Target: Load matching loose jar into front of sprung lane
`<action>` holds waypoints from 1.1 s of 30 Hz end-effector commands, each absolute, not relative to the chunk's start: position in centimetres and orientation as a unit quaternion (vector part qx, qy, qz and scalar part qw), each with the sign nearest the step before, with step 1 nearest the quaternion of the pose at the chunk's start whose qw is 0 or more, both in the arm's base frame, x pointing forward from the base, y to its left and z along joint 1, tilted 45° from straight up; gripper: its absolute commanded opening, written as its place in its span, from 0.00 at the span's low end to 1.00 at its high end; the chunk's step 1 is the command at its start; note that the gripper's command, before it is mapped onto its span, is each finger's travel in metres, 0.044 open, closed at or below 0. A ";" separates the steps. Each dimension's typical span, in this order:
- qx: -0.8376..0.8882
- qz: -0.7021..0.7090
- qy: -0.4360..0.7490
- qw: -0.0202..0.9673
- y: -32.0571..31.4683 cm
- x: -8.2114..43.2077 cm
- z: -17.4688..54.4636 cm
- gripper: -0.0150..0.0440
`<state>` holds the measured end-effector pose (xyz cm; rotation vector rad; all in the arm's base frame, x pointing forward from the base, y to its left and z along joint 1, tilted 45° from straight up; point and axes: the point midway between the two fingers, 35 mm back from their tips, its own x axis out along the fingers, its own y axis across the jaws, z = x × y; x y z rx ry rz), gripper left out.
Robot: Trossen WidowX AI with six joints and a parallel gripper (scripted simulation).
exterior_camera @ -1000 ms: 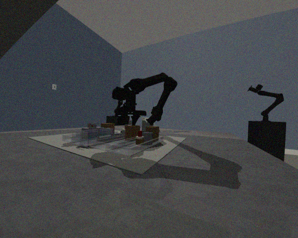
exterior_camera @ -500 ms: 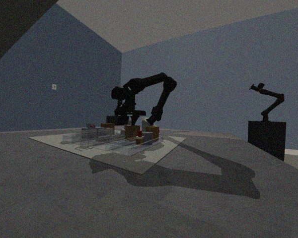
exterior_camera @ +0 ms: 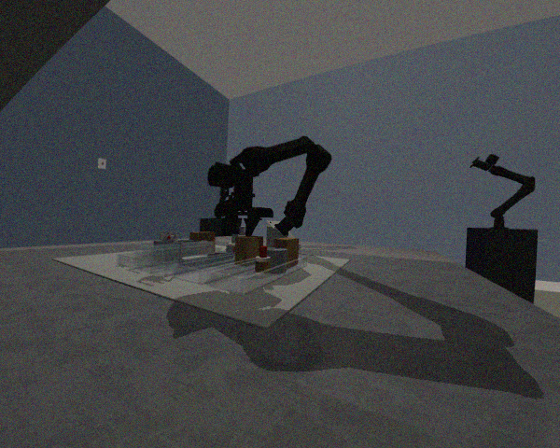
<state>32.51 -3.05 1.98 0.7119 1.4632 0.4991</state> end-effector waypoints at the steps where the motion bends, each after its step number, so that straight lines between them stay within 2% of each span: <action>1: 0.313 0.222 0.637 0.668 -3.3 33.3 2.4 0.25; 33: 0.313 0.222 0.637 0.669 -3.6 34.6 2.8 0.25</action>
